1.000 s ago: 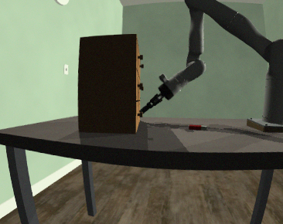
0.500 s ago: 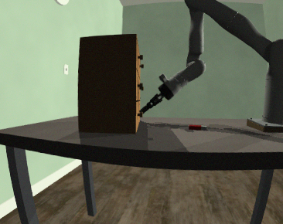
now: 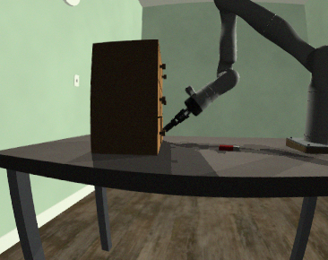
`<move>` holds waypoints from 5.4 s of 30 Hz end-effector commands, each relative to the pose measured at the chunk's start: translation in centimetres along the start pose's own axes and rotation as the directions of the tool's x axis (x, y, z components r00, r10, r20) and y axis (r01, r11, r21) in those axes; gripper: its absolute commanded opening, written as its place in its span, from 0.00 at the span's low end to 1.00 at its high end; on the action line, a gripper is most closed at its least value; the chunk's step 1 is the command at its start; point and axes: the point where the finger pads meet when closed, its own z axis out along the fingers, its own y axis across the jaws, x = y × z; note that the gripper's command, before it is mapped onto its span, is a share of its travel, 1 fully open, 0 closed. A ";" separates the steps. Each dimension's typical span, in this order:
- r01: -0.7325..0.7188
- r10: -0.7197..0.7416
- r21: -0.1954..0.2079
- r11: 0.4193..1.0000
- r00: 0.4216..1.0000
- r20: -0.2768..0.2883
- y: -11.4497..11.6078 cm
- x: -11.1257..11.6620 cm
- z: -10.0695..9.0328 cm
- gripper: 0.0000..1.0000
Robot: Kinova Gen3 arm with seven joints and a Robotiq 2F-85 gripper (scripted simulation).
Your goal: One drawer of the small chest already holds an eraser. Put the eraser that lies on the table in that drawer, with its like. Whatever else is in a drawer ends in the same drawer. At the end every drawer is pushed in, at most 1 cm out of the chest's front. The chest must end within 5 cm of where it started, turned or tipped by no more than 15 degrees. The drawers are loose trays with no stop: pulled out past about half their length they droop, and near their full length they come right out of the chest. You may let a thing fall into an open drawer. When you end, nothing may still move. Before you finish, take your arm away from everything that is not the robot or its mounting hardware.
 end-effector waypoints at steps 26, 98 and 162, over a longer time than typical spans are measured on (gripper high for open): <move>0.000 0.000 -0.001 1.000 1.000 -0.001 0.0 -1.7 -2.2 0.13; 0.000 0.000 -0.001 1.000 1.000 -0.001 0.0 -4.2 -5.1 0.33; 0.014 -0.014 0.008 1.000 1.000 -0.003 0.0 -4.6 -17.8 0.33</move>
